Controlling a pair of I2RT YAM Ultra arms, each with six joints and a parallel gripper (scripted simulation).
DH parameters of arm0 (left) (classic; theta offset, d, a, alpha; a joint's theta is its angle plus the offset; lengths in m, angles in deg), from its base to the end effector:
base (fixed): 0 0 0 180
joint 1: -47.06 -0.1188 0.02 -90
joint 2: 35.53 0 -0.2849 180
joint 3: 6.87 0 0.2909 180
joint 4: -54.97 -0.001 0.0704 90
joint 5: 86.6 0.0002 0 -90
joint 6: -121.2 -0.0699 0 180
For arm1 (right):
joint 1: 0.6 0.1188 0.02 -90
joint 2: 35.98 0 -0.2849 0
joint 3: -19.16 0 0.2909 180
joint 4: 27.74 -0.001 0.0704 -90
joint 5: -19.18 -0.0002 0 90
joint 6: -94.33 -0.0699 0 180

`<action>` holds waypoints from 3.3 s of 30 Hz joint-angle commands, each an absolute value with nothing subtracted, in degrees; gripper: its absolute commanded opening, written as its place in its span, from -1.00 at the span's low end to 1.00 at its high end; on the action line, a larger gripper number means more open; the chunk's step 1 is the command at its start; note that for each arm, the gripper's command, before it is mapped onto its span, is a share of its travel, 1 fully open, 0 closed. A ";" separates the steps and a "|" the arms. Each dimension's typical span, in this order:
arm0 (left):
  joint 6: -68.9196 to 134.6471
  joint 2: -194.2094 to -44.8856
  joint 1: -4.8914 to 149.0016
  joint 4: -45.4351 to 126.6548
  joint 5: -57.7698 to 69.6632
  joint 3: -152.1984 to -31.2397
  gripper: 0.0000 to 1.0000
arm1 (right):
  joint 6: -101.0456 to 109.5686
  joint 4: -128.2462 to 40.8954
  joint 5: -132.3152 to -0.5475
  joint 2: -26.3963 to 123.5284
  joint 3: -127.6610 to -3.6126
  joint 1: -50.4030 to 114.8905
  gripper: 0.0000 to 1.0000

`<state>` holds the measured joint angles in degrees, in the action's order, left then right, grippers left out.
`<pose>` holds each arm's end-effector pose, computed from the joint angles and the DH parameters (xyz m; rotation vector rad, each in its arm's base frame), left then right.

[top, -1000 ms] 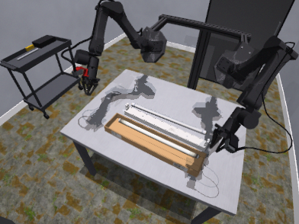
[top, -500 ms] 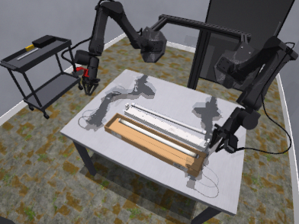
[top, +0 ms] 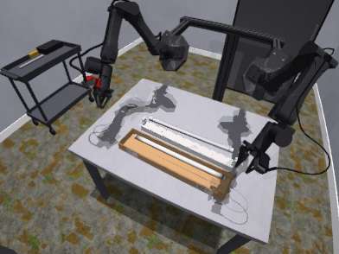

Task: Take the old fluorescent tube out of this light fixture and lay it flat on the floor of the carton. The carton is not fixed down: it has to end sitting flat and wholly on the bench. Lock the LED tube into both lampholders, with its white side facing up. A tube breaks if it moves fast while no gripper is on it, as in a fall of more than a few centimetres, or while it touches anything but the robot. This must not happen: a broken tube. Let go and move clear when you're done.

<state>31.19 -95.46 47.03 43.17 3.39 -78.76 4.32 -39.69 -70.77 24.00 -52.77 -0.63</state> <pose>0.3021 0.0012 0.4258 -0.0004 1.5680 0.0007 0.3024 0.0009 0.4255 -0.0001 1.5708 0.0004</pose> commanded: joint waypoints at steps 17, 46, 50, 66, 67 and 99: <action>31.49 -94.27 47.85 44.14 4.46 -80.81 -0.02 | 4.87 -38.98 -70.73 24.59 -52.58 0.47 -0.02; -9.52 -130.68 59.22 41.10 -15.41 -82.65 -0.02 | 51.00 -38.29 -90.86 59.10 -50.33 10.82 -0.02; -12.77 -134.57 60.51 41.39 -17.71 -83.91 -0.02 | 54.85 -37.51 -93.51 63.66 -53.35 12.21 -0.02; -32.27 -153.97 67.25 40.66 -27.41 -84.66 -0.02 | 77.43 -36.31 -104.27 83.54 -52.96 18.60 -0.02; -32.96 -155.49 67.56 40.82 -27.69 -85.21 -0.02 | 78.25 -36.24 -104.55 85.25 -53.30 18.87 -0.02; -38.17 -165.75 67.50 43.15 -26.62 -85.50 -0.02 | 84.43 -33.70 -103.73 95.70 -54.09 17.77 -0.02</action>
